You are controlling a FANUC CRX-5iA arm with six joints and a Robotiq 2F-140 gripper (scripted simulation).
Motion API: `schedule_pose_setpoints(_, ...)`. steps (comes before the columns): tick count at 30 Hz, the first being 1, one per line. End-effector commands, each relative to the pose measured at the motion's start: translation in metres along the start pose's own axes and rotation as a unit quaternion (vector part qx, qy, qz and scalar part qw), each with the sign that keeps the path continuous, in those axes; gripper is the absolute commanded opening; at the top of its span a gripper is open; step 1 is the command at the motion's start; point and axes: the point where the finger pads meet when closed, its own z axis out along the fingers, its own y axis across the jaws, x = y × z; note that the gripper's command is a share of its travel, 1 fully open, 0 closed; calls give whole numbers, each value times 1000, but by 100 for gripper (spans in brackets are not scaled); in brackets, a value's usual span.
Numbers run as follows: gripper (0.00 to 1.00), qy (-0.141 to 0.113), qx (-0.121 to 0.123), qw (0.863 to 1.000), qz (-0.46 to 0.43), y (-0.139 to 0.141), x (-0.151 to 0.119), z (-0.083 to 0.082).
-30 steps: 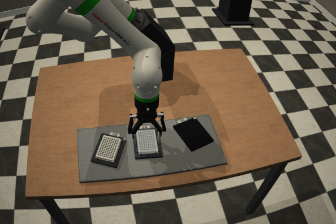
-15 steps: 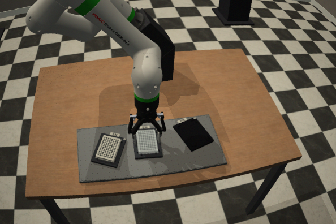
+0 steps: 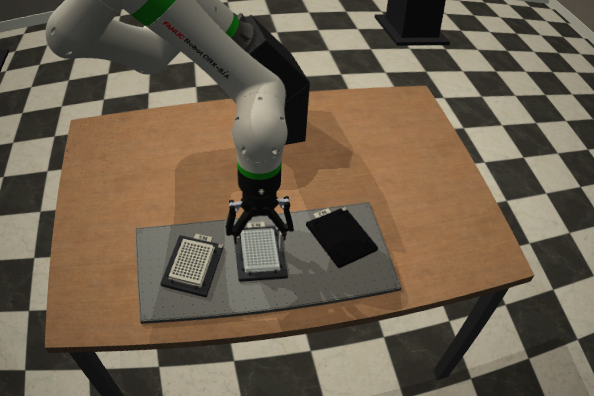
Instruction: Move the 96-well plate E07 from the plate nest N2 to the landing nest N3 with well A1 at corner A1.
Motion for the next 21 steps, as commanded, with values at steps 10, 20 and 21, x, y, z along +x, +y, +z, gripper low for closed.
schedule_pose_setpoints(10,66,0,0,1000,0,0,0,-11)
schedule_pose_setpoints(20,66,0,0,1000,0,0,0,-25)
schedule_pose_setpoints(21,66,0,0,1000,0,0,0,-27)
